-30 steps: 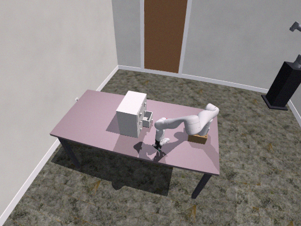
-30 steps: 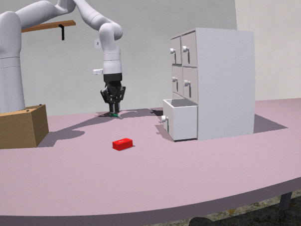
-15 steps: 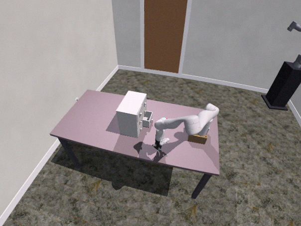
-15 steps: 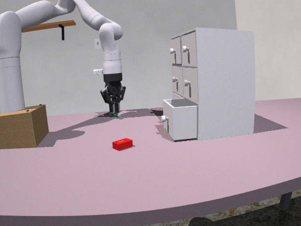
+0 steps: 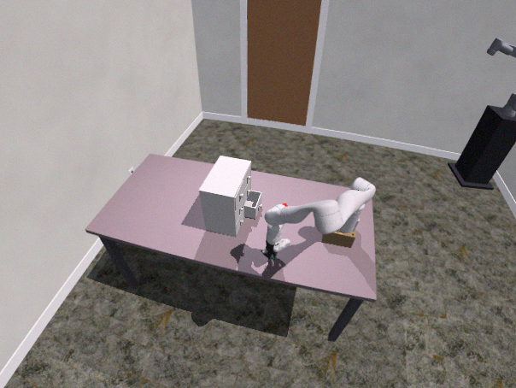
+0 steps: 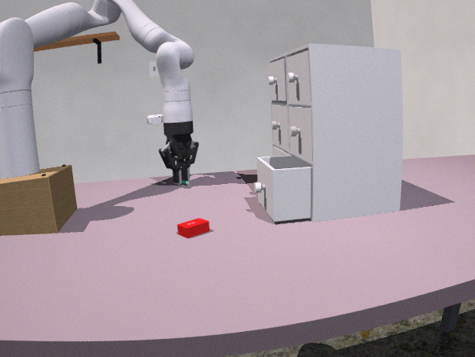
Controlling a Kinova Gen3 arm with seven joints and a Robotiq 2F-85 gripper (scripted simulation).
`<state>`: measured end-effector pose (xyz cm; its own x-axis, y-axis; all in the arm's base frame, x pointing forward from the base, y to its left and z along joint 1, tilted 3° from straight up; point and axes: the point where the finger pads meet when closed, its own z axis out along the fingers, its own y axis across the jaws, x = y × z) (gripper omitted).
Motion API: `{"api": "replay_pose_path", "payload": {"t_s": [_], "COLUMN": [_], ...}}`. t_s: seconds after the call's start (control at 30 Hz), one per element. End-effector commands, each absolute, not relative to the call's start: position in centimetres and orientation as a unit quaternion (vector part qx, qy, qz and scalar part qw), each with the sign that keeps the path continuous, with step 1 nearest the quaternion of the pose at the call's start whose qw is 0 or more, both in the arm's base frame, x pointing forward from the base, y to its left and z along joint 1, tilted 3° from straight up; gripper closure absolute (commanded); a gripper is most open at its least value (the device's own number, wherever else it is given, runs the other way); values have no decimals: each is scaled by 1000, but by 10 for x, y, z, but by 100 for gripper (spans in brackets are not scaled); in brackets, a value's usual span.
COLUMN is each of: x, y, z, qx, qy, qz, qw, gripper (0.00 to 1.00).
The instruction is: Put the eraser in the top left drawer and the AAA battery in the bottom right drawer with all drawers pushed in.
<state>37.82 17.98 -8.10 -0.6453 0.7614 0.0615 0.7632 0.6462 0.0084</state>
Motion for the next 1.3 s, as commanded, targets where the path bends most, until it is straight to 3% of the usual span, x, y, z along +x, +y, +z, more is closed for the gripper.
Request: {"api": "replay_pose_path", "payload": {"t_s": [0.0, 0.7, 0.73, 1.27], "x": [378, 378, 378, 378], "y": [179, 179, 179, 179], "z": [-82, -83, -83, -83], "qx": [-421, -421, -421, -421], "qy": [-907, -907, -907, -907], "qz": [-16, -16, -16, -16], "qw": [26, 26, 26, 26], "gripper": [76, 76, 95, 95]}}
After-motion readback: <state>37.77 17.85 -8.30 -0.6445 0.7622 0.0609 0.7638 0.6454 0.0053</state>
